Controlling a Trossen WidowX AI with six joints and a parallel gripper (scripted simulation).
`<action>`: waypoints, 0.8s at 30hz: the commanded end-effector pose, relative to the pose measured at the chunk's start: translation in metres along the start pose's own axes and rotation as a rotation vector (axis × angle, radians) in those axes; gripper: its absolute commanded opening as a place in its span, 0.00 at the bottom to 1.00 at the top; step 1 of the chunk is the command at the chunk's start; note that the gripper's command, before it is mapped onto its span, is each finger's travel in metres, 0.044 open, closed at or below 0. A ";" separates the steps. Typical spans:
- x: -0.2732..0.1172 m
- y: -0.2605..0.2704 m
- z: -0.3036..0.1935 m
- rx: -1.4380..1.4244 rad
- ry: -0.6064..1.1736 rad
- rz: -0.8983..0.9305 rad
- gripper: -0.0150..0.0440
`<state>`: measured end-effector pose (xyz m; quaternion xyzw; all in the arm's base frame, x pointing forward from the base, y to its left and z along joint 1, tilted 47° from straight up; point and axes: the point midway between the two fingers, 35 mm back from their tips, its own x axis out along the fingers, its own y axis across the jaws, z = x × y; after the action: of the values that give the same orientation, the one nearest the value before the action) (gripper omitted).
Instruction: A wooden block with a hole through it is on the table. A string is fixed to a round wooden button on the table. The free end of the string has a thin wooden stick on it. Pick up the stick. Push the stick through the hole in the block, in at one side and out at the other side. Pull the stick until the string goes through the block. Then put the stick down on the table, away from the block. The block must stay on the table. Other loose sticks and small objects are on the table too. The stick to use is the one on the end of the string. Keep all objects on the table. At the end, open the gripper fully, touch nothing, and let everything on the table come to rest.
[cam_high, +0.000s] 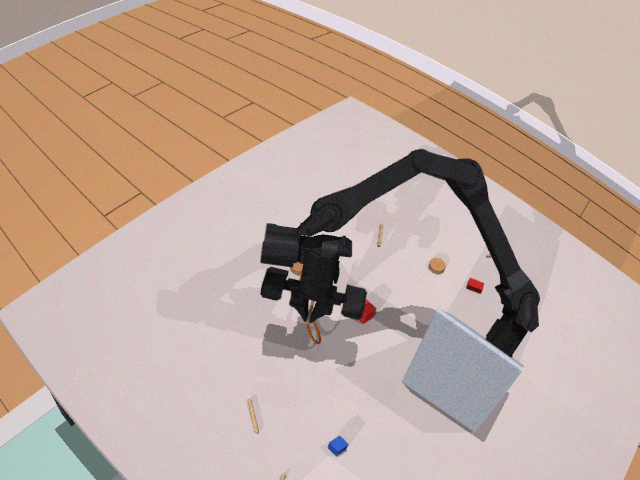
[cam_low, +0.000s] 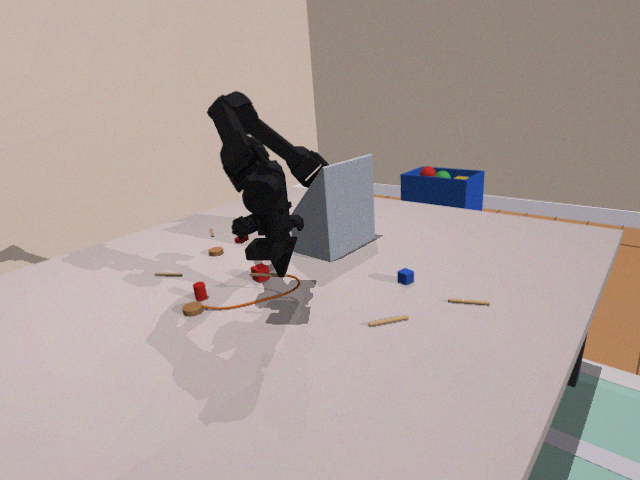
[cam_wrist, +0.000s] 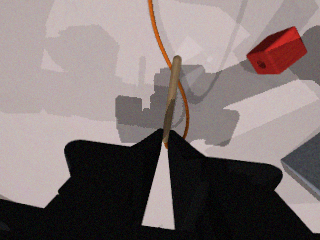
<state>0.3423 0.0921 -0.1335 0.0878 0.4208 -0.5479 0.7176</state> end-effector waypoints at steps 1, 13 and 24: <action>0.002 0.003 0.003 0.145 -0.005 -0.005 0.25; 0.003 0.011 0.012 0.586 -0.007 -0.004 0.25; 0.003 0.014 0.012 0.677 -0.008 -0.004 0.25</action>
<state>0.3600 0.0878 -0.1313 0.3165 0.2176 -0.6564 0.6493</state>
